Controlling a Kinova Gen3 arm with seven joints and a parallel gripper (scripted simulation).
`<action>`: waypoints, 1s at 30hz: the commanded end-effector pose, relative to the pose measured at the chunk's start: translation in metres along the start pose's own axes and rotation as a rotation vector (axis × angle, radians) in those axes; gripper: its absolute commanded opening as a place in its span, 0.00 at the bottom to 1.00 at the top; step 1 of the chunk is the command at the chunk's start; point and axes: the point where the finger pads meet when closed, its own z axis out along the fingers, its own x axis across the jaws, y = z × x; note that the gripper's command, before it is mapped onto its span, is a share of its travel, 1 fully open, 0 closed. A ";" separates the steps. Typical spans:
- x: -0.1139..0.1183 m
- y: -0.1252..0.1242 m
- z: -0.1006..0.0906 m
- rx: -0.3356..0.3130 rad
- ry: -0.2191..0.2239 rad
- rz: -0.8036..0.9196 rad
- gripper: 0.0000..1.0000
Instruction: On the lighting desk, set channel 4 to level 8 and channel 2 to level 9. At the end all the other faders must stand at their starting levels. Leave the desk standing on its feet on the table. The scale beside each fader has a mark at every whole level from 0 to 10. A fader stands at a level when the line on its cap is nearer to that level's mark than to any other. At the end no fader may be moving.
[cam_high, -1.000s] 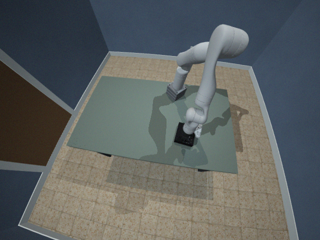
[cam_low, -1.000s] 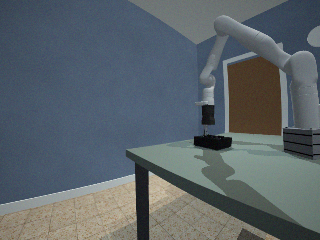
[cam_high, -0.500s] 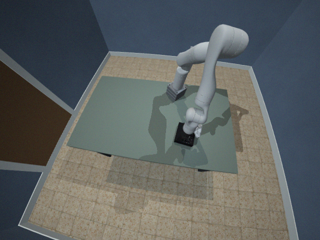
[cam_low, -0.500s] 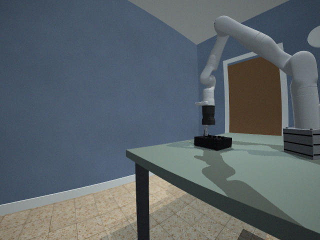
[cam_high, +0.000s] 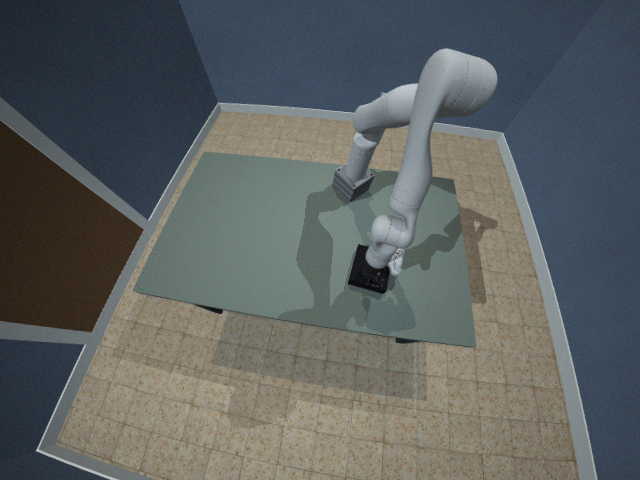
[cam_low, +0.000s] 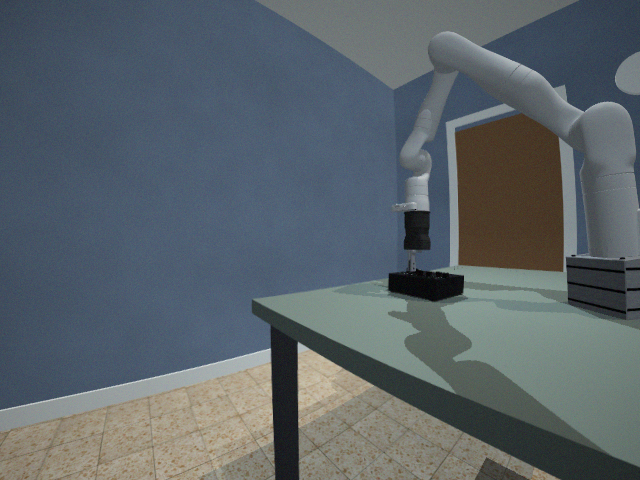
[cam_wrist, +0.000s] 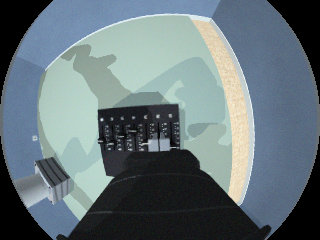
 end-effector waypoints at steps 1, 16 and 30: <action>0.001 0.001 -0.001 0.000 0.002 0.001 0.00; 0.001 -0.001 -0.001 0.000 0.002 0.001 0.00; 0.001 -0.005 -0.001 0.000 0.002 0.001 0.00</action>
